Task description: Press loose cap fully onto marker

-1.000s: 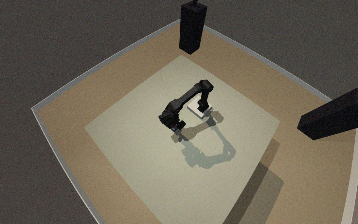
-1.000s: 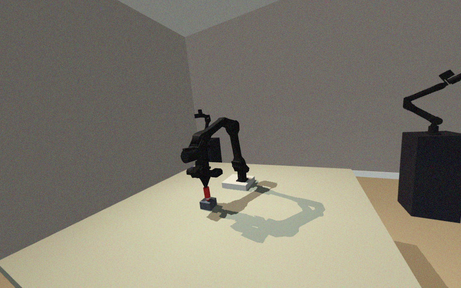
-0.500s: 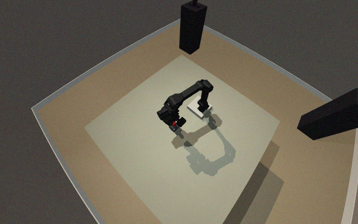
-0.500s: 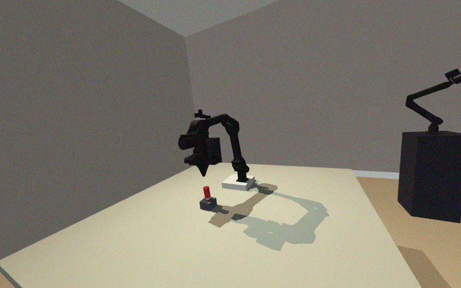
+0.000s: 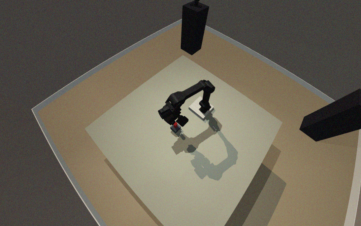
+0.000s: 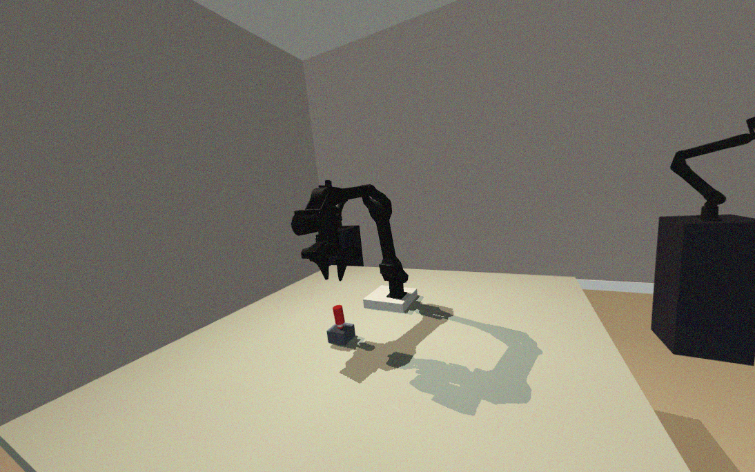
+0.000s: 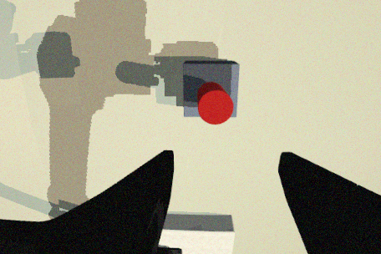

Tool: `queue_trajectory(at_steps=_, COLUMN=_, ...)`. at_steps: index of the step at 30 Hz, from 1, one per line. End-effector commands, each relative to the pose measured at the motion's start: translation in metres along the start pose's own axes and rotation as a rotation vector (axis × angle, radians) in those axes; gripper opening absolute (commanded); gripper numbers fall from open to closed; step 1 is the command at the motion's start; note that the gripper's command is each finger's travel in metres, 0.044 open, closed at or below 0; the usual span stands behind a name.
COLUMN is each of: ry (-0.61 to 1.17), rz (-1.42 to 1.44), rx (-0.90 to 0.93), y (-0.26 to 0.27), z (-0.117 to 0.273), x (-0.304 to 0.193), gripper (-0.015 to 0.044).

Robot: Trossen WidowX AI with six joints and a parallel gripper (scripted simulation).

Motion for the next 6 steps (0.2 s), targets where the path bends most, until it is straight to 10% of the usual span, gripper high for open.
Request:
queue_trajectory(at_steps=1, ry=0.002, rz=0.001, rx=0.000, y=-0.0001, z=0.0006, x=-0.0005, gripper=0.0341)
queue_trajectory(at_steps=6, ry=0.002, rz=0.001, rx=0.000, y=-0.0001, z=0.0006, x=-0.0005, gripper=0.0440)
Point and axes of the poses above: the point midway between the two fingers, 35 mm back from their tips, its own z axis back along the fingers, its own y axis across the jaws, x = y × z, the point moved 1 cm from there along z, back along the fingers, and after that the axes turned 2 degrees about z, right-handed, at the moved point
